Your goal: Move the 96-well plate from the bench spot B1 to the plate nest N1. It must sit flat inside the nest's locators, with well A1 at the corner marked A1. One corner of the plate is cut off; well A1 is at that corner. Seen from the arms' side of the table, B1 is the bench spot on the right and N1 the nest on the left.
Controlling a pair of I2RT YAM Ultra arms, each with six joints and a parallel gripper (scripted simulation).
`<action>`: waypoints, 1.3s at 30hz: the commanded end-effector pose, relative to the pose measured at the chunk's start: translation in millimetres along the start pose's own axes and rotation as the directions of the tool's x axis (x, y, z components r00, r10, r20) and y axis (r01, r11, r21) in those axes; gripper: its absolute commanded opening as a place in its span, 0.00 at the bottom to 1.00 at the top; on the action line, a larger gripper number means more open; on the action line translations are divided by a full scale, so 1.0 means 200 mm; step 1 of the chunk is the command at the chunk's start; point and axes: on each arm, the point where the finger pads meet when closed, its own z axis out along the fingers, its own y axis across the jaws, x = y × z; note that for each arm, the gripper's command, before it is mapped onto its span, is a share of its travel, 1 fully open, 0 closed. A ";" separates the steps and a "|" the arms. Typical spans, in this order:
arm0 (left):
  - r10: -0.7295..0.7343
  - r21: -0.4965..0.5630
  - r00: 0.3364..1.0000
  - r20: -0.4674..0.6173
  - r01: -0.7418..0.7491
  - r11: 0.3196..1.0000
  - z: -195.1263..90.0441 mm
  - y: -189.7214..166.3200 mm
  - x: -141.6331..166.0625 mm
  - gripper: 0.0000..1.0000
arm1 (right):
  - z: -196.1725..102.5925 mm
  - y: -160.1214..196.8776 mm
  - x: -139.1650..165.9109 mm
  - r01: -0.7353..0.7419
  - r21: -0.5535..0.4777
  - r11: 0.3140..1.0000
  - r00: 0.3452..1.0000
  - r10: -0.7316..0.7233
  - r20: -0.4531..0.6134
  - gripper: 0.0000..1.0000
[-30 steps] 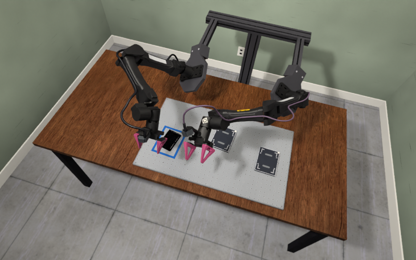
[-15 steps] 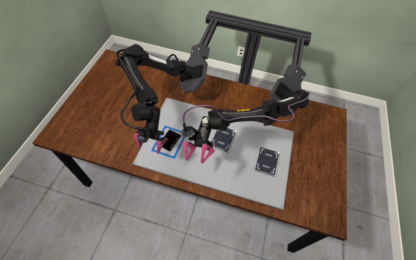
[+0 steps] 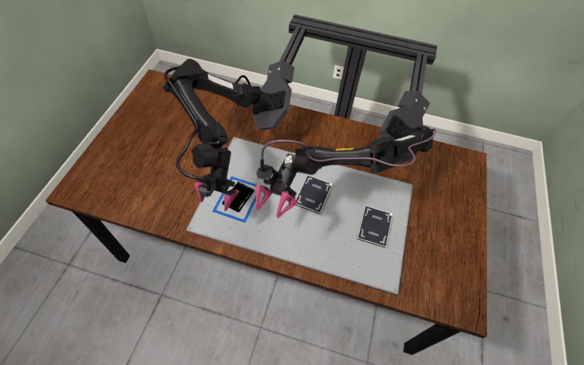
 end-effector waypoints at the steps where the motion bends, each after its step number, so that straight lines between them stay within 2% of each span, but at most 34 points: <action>1: -0.132 0.162 0.980 0.150 0.108 0.981 -0.28 -0.13 -0.26 1.00 | -0.06 -0.07 0.12 -0.072 0.039 0.997 0.997 0.070 0.037 1.00; 2: -0.145 0.192 0.977 0.159 0.114 0.975 -0.33 -0.16 -0.27 1.00 | -0.06 -0.08 0.18 -0.074 0.045 0.996 0.997 0.073 0.030 1.00; 4: -0.145 0.192 0.977 0.159 0.114 0.975 -0.33 -0.16 -0.27 1.00 | -0.06 -0.08 0.18 -0.074 0.045 0.996 0.997 0.073 0.030 1.00; 5: -0.171 0.230 0.971 0.167 0.131 0.964 -0.38 -0.20 -0.28 1.00 | -0.07 -0.08 0.21 -0.078 0.042 0.996 0.996 0.076 0.037 1.00; 12: -0.288 0.510 0.942 0.170 0.166 0.844 -0.90 -0.45 -0.23 1.00 | -0.08 -0.16 0.72 -0.089 0.100 0.991 0.996 0.092 -0.022 1.00; 19: -0.319 0.678 0.940 0.119 0.157 0.718 -1.31 -0.55 -0.07 1.00 | -0.10 -0.21 1.05 -0.066 0.136 0.989 0.994 0.077 -0.079 1.00; 21: -0.319 0.678 0.940 0.119 0.157 0.718 -1.31 -0.55 -0.07 1.00 | -0.10 -0.21 1.05 -0.066 0.136 0.989 0.994 0.077 -0.079 1.00; 24: -0.315 0.731 0.944 0.094 0.149 0.666 -1.46 -0.58 0.03 1.00 | -0.11 -0.23 1.17 -0.060 0.146 0.987 0.991 0.076 -0.106 1.00; 29: -0.299 0.774 0.951 0.073 0.135 0.618 -1.60 -0.59 0.13 1.00 | -0.12 -0.24 1.28 -0.041 0.152 0.988 0.988 0.063 -0.141 1.00; 34: -0.277 0.778 0.957 0.081 0.113 0.618 -1.63 -0.58 0.17 1.00 | -0.13 -0.23 1.35 -0.013 0.142 0.990 0.984 0.038 -0.176 1.00; 39: -0.286 0.776 0.955 0.082 0.119 0.620 -1.63 -0.58 0.15 1.00 | -0.13 -0.22 1.35 -0.004 0.139 0.990 0.983 0.029 -0.179 1.00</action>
